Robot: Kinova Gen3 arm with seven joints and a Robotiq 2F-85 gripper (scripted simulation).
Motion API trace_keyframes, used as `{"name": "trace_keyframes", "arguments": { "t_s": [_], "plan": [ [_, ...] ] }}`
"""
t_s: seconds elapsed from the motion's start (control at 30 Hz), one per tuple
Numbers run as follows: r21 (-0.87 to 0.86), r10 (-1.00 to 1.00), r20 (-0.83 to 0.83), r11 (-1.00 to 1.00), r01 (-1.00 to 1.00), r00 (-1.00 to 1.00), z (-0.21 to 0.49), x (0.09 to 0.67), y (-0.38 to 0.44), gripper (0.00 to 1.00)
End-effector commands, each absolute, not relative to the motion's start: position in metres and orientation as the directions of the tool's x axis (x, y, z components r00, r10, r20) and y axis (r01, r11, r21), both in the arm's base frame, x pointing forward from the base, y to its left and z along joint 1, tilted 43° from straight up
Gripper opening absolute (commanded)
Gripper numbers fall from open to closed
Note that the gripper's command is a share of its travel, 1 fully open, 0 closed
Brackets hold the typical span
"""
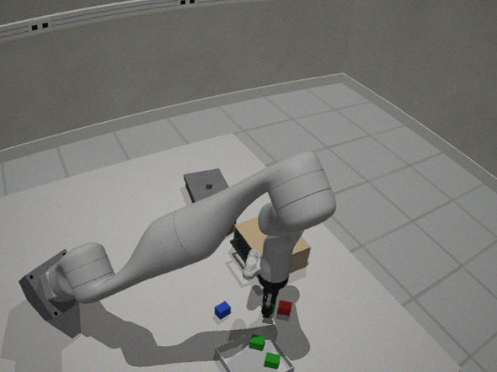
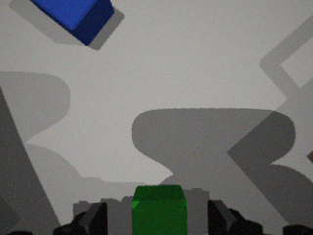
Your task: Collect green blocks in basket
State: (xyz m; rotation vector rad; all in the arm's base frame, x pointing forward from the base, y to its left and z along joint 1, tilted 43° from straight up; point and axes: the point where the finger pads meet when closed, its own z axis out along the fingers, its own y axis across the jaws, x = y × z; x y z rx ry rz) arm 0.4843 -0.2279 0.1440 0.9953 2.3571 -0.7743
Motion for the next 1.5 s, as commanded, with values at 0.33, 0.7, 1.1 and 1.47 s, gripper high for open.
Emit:
{"name": "trace_keyframes", "arguments": {
  "t_s": [0.33,0.7,1.1,1.47],
  "plan": [
    [-0.312,0.488,-0.608,0.579,0.753,-0.627,0.1449,0.4870,-0.2297,0.65],
    [-0.312,0.488,-0.608,0.579,0.753,-0.627,0.1449,0.4870,-0.2297,0.65],
    [-0.312,0.488,-0.608,0.579,0.753,-0.627,0.1449,0.4870,-0.2297,0.10],
    [-0.312,0.488,-0.608,0.579,0.753,-0.627,0.1448,0.4870,-0.2297,0.10]
  ]
}}
